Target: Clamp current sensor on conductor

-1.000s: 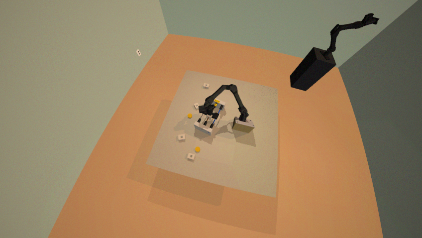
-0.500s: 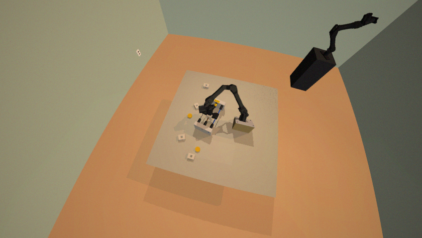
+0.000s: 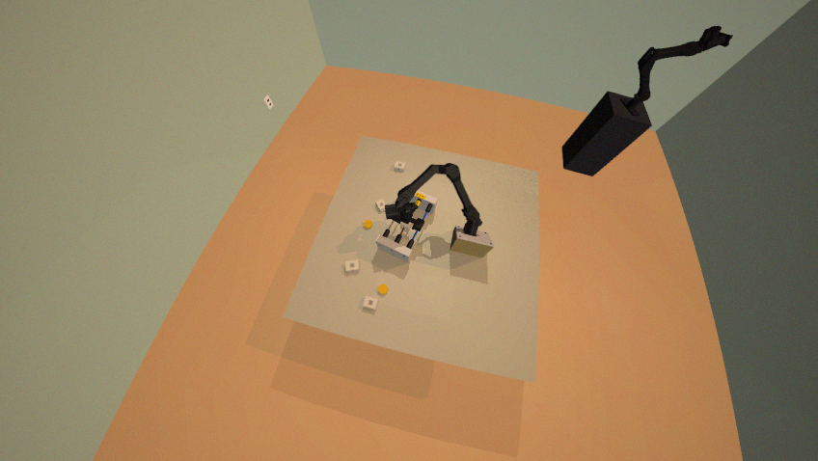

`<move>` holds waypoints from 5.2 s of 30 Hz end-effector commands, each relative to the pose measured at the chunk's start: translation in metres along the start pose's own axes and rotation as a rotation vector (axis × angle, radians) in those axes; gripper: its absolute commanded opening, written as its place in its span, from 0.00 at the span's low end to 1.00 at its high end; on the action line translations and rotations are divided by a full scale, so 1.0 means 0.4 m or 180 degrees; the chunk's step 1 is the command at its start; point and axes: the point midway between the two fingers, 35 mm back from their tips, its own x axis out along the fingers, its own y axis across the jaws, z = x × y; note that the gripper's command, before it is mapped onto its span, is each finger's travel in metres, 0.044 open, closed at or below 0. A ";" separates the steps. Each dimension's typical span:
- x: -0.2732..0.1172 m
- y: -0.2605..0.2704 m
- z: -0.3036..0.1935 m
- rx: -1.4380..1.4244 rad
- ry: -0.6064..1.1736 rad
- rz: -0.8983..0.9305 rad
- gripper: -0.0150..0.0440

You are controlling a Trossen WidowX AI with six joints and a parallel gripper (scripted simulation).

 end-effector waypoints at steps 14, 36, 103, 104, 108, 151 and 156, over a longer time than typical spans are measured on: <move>-0.133 0.009 -0.009 0.0007 0.0029 0.0015 1.00; -0.269 -0.003 -0.002 0.0013 0.0032 0.0027 1.00; -0.205 -0.173 0.310 -0.6820 -0.0760 0.3777 1.00; -0.204 -0.178 0.313 -0.6918 -0.0967 0.3852 1.00; -0.203 -0.185 0.317 -0.7270 -0.1475 0.3959 1.00; -0.234 -0.058 0.183 -0.3134 0.1241 0.0776 1.00; -0.245 -0.034 0.130 -0.2202 0.0939 0.0278 1.00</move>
